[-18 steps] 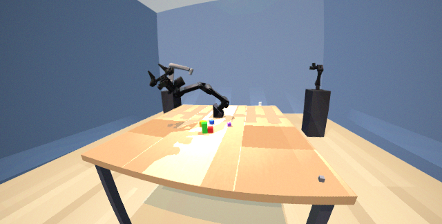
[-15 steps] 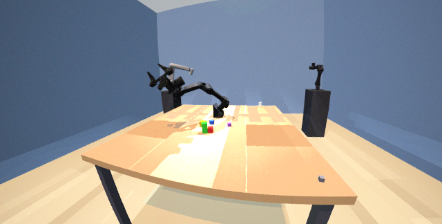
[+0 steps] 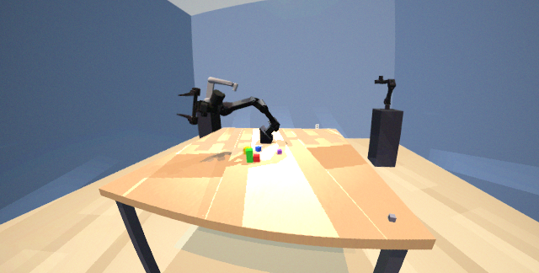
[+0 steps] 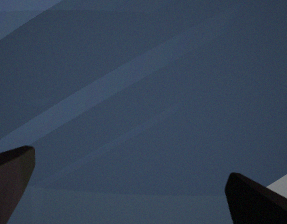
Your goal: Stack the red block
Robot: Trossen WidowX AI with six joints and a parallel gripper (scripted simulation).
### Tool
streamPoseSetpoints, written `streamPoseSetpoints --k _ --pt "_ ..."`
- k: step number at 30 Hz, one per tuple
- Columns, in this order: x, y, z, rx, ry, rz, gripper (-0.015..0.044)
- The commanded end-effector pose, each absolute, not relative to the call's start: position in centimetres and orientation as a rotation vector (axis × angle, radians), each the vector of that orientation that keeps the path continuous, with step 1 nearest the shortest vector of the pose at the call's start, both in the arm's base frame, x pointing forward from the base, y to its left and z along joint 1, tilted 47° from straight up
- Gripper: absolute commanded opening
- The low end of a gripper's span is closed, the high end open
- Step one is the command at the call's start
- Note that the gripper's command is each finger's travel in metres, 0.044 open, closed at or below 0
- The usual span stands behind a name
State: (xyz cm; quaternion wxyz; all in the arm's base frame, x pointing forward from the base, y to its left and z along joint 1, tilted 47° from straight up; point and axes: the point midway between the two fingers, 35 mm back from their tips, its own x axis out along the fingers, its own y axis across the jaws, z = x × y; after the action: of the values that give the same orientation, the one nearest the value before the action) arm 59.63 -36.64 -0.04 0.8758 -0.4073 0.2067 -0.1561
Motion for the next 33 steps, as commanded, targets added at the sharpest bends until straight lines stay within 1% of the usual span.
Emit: streamPoseSetpoints --k 1,7,14,24,33 --pt "59.9 -33.9 -1.1 -0.652 0.490 -0.224 0.0440" --pt "59.1 -28.4 -2.7 -0.276 0.635 -0.079 0.0440" --pt "56.2 -21.4 -3.3 0.177 0.857 0.016 0.0440" --pt "49.2 -11.5 -1.2 0.818 1.251 -0.013 0.0440" --pt "41.7 -3.6 4.0 1.351 1.653 -0.245 0.0440"
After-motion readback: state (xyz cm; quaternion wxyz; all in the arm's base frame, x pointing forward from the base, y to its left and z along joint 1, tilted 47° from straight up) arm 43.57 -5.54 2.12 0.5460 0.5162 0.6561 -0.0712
